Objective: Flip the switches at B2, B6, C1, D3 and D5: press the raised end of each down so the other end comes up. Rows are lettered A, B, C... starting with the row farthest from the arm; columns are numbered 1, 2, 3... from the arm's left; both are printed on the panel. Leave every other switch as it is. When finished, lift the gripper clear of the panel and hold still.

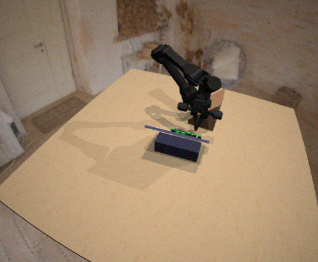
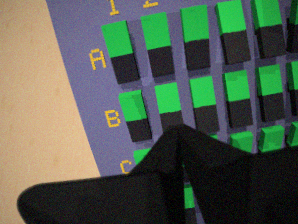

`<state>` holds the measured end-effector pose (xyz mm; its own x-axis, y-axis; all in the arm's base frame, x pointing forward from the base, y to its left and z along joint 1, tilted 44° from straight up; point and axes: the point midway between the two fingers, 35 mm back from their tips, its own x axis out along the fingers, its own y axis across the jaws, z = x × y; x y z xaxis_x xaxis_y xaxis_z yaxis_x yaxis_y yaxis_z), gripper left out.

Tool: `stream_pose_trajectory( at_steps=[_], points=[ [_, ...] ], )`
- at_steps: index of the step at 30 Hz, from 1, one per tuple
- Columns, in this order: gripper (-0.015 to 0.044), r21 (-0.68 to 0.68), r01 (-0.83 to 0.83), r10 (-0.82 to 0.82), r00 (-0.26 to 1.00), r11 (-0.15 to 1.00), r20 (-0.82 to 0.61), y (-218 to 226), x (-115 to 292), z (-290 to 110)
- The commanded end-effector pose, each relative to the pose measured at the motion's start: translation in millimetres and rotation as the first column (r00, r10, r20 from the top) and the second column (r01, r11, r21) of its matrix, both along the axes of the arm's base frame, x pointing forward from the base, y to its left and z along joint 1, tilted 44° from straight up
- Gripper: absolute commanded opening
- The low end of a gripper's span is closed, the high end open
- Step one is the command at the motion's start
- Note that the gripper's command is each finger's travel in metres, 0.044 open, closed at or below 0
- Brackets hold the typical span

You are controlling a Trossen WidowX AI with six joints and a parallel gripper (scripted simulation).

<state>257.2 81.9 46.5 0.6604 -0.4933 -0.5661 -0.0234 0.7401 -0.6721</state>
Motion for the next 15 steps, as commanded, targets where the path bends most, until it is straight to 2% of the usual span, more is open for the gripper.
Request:
stream_pose_trajectory(
  at_steps=[1, 15],
  points=[
    [0.0, -0.01, -0.002, 0.002, 1.0, 1.0, -0.013, -3.8, 1.9, -6.1],
    [0.0, -0.01, -0.002, 0.002, 1.0, 1.0, -0.013, -6.5, 5.2, -8.9]
  ],
)
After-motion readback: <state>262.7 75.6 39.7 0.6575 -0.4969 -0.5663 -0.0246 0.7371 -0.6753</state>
